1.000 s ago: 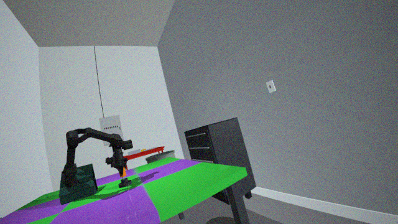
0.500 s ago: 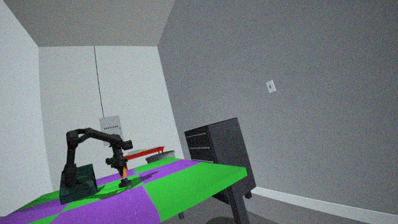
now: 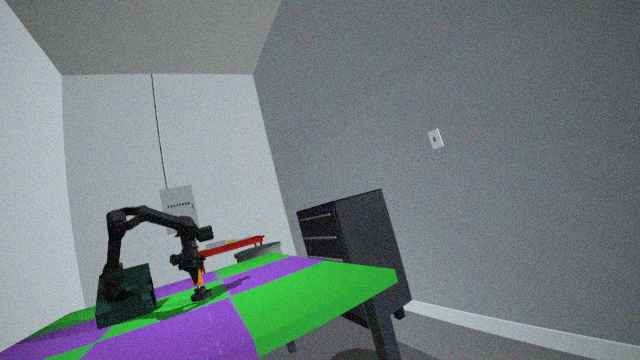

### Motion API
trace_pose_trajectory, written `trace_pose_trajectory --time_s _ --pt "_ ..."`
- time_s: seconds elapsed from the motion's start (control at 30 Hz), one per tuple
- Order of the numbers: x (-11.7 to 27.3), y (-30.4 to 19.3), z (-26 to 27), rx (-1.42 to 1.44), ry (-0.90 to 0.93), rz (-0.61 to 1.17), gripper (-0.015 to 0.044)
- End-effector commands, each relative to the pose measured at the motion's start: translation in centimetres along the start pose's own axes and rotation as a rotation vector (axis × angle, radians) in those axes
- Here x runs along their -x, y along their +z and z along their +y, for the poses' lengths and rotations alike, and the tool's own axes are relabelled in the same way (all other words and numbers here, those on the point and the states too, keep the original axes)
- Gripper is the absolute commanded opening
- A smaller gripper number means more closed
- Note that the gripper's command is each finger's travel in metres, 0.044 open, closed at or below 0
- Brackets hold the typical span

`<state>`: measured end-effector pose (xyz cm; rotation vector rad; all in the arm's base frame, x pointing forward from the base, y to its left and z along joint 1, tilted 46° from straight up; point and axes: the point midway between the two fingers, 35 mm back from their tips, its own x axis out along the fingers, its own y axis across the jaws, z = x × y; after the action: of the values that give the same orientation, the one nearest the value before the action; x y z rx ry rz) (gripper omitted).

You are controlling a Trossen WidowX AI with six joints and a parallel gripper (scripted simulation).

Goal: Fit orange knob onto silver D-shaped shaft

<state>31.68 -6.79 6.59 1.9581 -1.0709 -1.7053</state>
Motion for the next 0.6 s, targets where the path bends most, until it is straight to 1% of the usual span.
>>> trace_pose_trajectory --time_s 0.0,0.2,0.57 --pt "-0.01 -0.09 0.05 -0.002 0.0 0.001 0.0" --pt "-0.06 -0.22 0.05 0.044 0.0 0.001 0.0" --pt "-0.78 -0.25 0.0 -0.026 0.0 0.001 0.0"
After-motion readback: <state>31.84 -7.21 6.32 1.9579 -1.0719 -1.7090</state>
